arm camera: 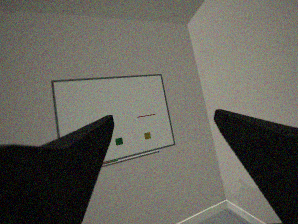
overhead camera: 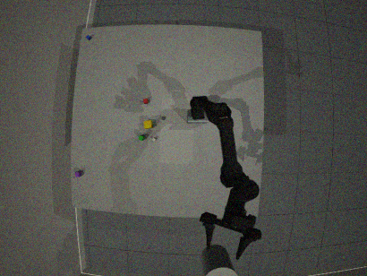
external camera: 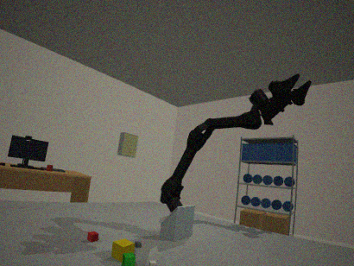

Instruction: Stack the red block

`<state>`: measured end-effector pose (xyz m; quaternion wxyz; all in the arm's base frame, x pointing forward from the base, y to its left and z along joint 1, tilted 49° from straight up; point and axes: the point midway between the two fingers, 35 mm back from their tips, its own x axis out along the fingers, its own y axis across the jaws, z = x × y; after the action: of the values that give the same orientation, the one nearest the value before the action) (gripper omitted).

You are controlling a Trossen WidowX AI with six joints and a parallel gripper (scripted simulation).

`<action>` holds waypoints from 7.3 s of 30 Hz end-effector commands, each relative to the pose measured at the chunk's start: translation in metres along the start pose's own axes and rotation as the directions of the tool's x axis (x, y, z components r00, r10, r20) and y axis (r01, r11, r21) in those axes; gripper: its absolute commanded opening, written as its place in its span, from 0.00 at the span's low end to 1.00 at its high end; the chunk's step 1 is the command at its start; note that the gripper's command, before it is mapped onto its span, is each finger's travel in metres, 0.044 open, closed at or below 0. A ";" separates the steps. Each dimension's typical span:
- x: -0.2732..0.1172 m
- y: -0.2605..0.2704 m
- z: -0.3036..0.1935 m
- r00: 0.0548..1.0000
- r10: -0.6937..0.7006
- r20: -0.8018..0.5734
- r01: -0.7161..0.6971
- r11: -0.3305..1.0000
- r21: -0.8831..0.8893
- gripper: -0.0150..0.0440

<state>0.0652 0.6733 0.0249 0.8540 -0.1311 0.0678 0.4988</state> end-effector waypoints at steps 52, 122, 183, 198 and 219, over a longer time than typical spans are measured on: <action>-0.395 -0.599 -0.162 -0.222 -0.427 -0.876 0.737 0.515 -0.438 1.00; -0.591 -0.600 -0.226 -0.513 -0.155 -0.844 0.724 0.450 -0.522 0.82; -0.480 -0.583 -0.150 -0.495 -0.171 -0.852 0.721 0.467 -0.512 0.25; -0.406 -0.565 -0.194 -0.488 -0.160 -0.858 0.731 0.463 -0.502 0.25; -0.342 -0.527 -0.252 -0.500 -0.152 -0.853 0.733 0.450 -0.510 0.25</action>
<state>0.3576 0.0717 -0.0467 0.6085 -0.2840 0.6816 -0.2906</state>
